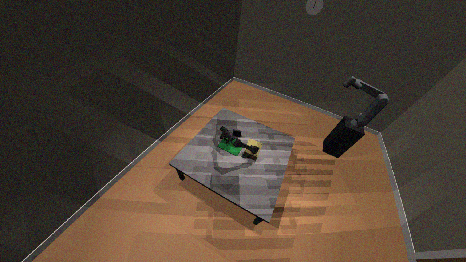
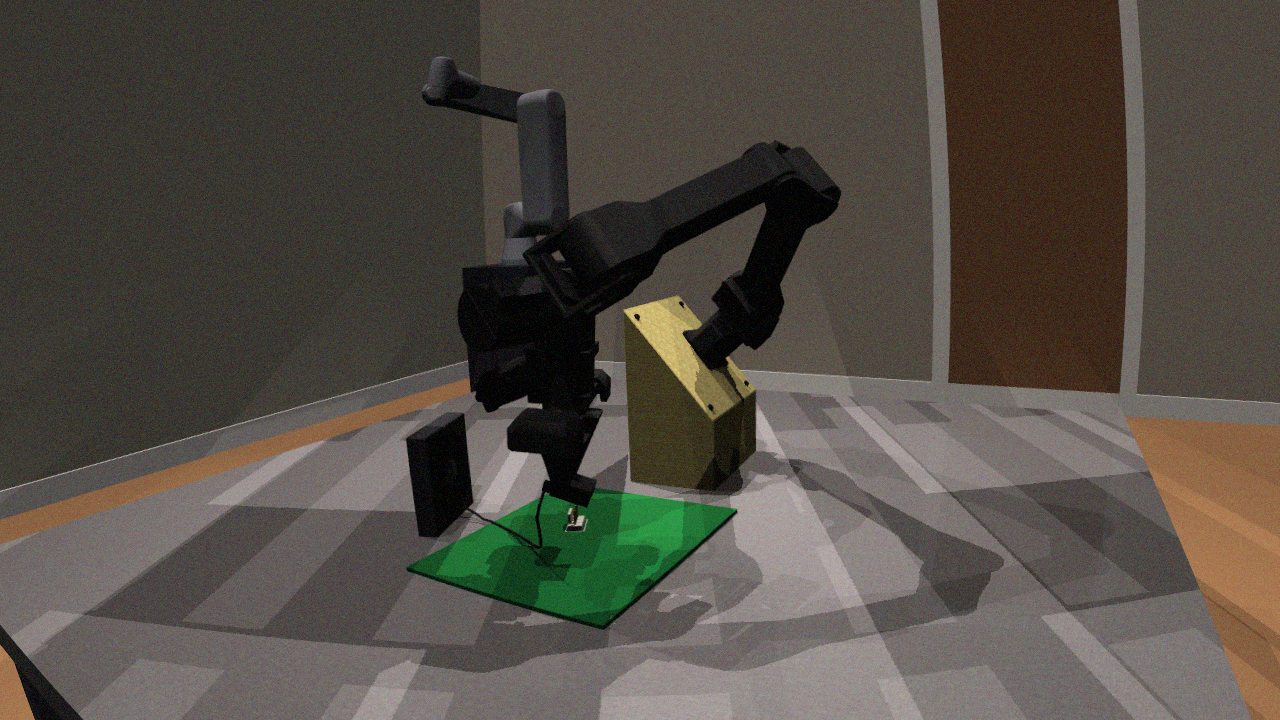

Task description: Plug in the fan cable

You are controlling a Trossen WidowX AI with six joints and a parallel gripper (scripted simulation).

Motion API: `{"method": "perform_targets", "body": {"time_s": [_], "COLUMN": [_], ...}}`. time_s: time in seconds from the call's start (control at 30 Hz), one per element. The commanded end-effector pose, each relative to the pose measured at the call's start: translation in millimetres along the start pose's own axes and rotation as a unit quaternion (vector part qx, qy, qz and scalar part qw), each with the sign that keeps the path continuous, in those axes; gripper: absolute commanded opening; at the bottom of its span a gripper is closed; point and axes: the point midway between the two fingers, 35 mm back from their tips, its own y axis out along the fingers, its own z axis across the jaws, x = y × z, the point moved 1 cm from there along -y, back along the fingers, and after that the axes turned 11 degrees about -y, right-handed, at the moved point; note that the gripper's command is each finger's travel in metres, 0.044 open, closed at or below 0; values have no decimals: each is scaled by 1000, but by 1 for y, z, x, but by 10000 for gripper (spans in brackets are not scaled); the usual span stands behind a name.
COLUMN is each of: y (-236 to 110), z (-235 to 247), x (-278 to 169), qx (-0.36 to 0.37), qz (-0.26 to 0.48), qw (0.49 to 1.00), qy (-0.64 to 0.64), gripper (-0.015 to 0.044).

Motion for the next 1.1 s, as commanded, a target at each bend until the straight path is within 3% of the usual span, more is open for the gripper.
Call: {"method": "perform_targets", "body": {"time_s": [0.0,1.07], "y": [6,32], "z": [-2,-11], "x": [-3,-8], "qx": [-24,-143], "qz": [-19,-197], "qw": [1000,970], "qy": [3,18], "gripper": [0,0]}}
